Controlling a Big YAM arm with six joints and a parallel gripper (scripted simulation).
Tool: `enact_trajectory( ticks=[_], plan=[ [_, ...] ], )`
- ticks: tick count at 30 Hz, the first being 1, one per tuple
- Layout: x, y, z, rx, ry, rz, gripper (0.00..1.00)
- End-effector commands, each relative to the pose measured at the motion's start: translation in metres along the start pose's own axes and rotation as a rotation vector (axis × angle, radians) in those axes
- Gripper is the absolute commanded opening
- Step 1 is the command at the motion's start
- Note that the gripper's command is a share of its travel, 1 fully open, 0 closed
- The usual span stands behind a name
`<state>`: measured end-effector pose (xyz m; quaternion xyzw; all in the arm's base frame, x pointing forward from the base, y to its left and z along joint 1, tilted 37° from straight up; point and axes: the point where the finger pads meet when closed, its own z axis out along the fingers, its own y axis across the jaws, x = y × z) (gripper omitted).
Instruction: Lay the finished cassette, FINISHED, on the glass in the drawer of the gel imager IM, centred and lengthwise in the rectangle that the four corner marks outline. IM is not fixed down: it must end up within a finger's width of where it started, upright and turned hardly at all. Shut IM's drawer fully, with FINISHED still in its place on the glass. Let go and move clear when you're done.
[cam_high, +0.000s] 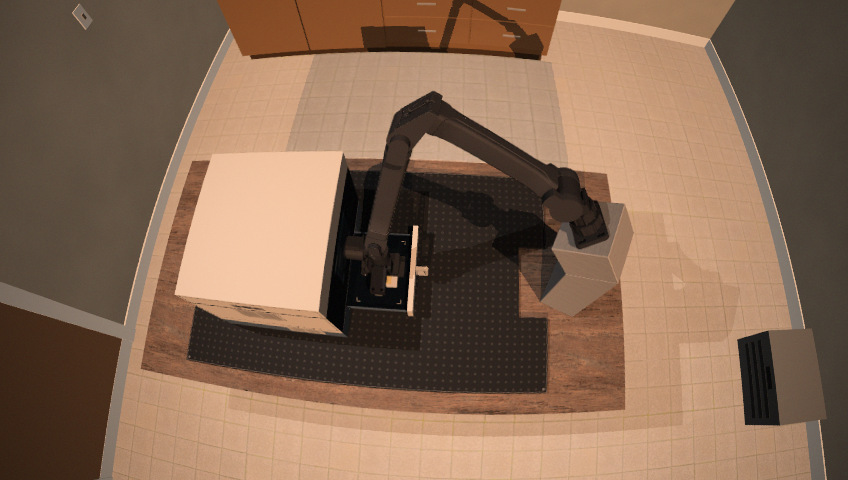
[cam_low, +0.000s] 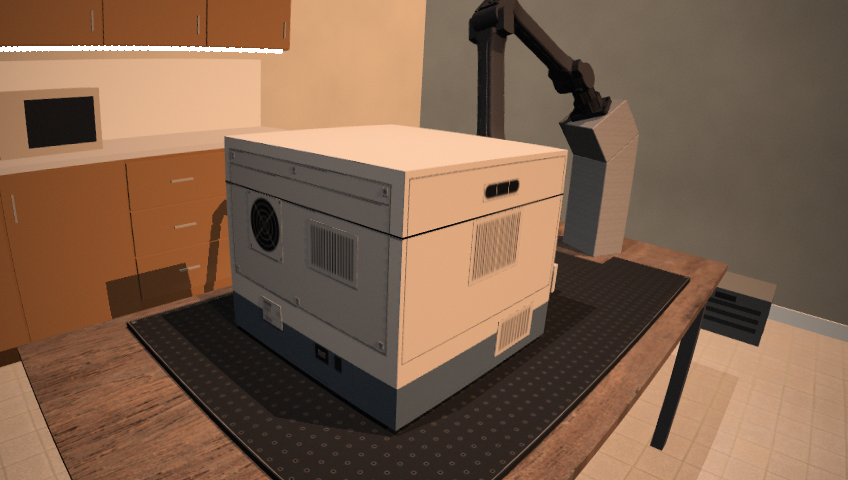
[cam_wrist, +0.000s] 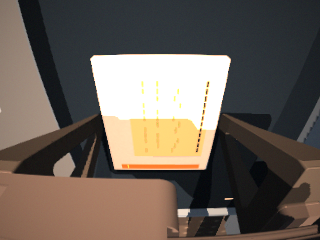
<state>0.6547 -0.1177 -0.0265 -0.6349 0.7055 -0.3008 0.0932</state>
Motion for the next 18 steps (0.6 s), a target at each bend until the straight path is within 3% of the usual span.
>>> enact_trajectory(
  ticks=[1,9,18],
  plan=[
    [0.010,-0.004,0.008,0.004,0.007,0.011,0.92],
    [0.015,-0.012,-0.009,0.020,0.009,0.017,0.92],
    [0.014,-0.010,-0.007,0.016,0.009,0.017,0.92]
  ],
)
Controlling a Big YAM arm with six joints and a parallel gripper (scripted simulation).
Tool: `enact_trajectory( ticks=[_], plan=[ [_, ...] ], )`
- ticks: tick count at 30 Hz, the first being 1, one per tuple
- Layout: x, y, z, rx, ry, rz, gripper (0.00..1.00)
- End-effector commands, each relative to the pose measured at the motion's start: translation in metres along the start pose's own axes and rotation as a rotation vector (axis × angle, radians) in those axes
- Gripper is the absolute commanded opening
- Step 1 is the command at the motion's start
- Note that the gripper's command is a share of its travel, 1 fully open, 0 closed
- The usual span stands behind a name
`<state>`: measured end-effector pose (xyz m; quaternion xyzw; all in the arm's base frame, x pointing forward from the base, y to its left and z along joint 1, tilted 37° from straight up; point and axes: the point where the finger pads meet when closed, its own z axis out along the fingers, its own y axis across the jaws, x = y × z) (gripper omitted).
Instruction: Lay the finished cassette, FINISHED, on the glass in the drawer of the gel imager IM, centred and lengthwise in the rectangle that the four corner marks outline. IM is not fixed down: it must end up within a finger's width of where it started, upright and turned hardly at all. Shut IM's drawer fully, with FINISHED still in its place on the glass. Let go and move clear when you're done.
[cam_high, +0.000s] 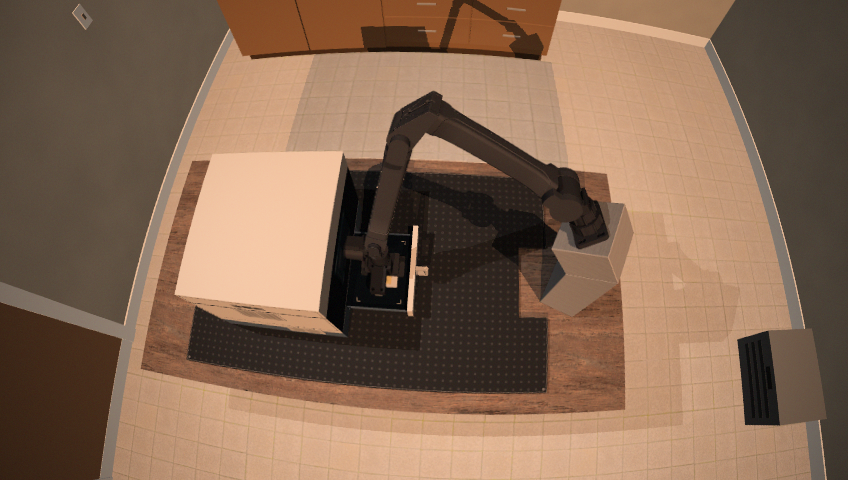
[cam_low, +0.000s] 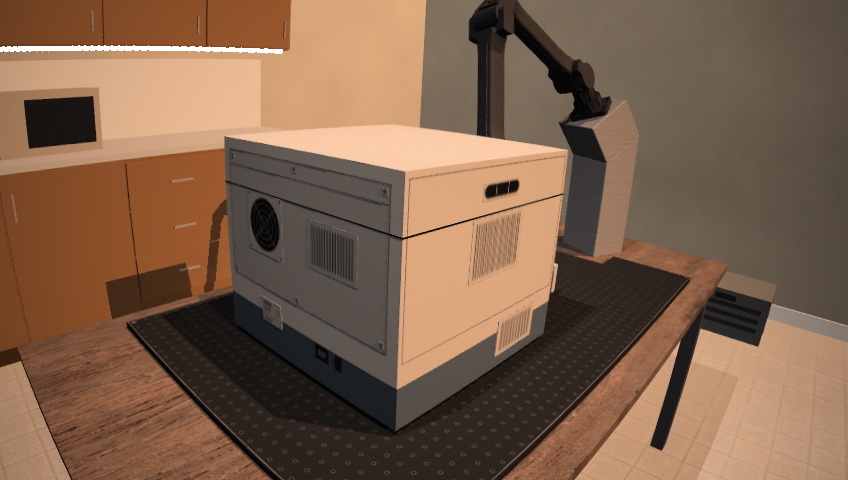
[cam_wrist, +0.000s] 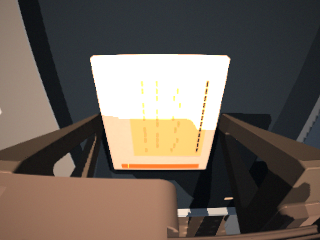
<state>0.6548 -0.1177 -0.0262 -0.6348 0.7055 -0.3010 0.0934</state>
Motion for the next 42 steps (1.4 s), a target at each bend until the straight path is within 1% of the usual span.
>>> enact_trajectory(
  ticks=[1,26,27,30,33,37,42],
  plan=[
    [0.0141,-0.0099,-0.0069,0.016,0.009,0.016,0.92],
    [0.0141,-0.0099,-0.0069,0.016,0.009,0.016,0.92],
    [0.0146,-0.0123,-0.0082,0.033,0.010,0.017,0.92],
    [0.0150,-0.0134,-0.0105,0.044,0.010,0.012,0.92],
    [0.0124,-0.0066,-0.0037,0.039,0.008,0.008,0.92],
    [0.0141,-0.0127,-0.0085,0.060,0.009,0.012,0.92],
    [0.0146,-0.0160,-0.0099,0.053,0.009,0.016,0.92]
  ],
)
